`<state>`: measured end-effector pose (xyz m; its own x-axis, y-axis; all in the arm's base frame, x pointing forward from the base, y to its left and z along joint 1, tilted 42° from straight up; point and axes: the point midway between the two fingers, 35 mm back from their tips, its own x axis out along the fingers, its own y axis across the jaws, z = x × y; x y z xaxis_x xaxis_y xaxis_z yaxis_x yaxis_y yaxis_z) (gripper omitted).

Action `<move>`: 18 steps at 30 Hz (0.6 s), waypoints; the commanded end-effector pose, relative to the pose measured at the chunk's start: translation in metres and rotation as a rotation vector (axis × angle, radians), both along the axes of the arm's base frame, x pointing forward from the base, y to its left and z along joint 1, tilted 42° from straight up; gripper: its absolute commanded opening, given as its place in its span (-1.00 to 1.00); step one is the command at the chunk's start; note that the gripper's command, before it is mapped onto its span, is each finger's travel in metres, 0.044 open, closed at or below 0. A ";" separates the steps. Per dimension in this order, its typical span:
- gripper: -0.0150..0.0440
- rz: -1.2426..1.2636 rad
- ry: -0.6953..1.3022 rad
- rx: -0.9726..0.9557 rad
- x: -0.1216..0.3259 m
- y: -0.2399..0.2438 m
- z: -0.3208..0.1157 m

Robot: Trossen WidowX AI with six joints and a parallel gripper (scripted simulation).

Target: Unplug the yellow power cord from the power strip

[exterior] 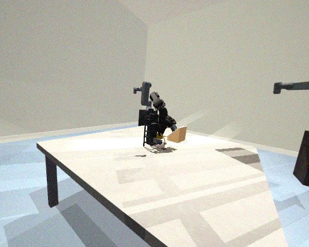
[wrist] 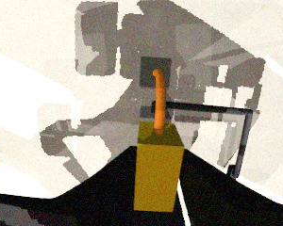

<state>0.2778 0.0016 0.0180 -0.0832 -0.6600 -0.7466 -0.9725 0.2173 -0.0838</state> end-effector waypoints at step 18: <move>-0.49 0.001 -0.002 0.002 0.010 0.024 -0.020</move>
<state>0.2791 0.0015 0.0129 -0.0995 -0.7001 -0.7071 -0.9713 0.2225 -0.0836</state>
